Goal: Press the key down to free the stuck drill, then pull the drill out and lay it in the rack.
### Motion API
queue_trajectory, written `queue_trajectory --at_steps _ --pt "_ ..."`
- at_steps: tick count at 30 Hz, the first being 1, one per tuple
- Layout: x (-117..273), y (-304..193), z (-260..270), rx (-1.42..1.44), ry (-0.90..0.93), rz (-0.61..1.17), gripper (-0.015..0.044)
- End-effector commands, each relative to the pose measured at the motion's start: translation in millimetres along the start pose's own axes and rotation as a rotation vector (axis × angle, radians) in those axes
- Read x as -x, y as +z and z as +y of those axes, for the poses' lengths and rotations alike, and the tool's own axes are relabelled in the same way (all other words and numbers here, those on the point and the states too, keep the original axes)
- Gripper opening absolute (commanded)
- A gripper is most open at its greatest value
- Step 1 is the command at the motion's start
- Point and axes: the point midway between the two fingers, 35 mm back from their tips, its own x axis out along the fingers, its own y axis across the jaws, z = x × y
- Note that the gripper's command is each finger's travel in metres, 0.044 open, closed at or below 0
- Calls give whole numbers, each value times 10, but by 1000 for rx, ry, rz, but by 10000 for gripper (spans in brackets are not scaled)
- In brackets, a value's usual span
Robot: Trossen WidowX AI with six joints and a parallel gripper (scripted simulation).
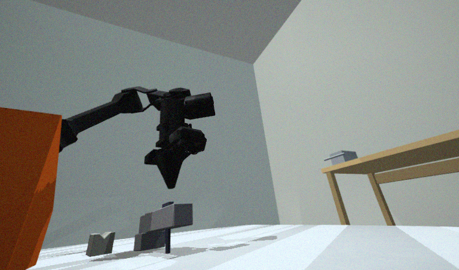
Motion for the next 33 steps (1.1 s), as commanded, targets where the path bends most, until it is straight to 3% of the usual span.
queue_trajectory --at_steps 1,8,12,15,25,33 --pt "24 -34 4 -17 15 28 79" --pt "674 23 -26 -17 14 29 262" --pt "564 26 -30 -7 11 17 368" --pt "353 140 271 292 -8 24 440" --pt "-408 41 1511 1456 34 9 440" --pt "-460 -4 1609 1551 44 2 440"
